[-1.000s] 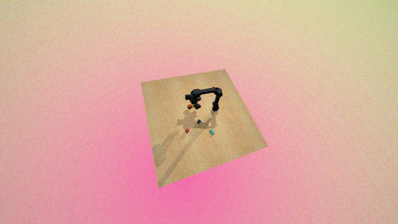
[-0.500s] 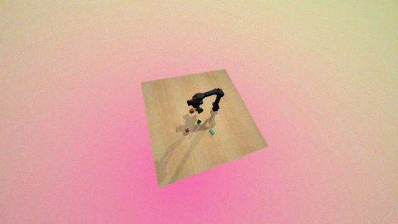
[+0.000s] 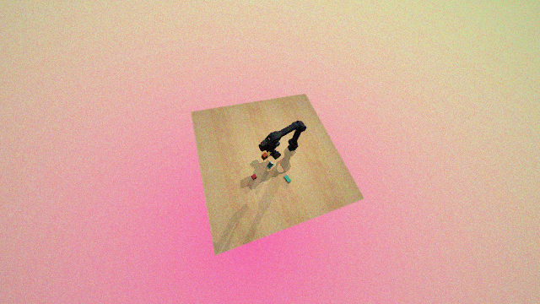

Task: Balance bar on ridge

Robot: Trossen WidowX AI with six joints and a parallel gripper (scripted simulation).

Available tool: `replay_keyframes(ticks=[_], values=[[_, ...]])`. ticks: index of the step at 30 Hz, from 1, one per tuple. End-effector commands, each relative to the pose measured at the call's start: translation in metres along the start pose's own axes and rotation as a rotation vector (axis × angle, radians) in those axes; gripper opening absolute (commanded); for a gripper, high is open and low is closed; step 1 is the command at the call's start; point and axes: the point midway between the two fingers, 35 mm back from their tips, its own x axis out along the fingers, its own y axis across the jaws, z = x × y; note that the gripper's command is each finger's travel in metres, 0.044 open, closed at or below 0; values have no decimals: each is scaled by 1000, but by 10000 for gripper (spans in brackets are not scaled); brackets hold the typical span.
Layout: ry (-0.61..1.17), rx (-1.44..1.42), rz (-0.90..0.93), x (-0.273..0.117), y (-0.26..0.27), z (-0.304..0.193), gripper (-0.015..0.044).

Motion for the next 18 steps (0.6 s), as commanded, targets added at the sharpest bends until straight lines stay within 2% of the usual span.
replay_keyframes(ticks=[1, 11, 18], values=[[-3, -11, -3, 0, -15, 3, 0], [-3, -57, -7, 0, -53, 9, 0], [-3, -60, -7, 5, -55, 9, 0]])
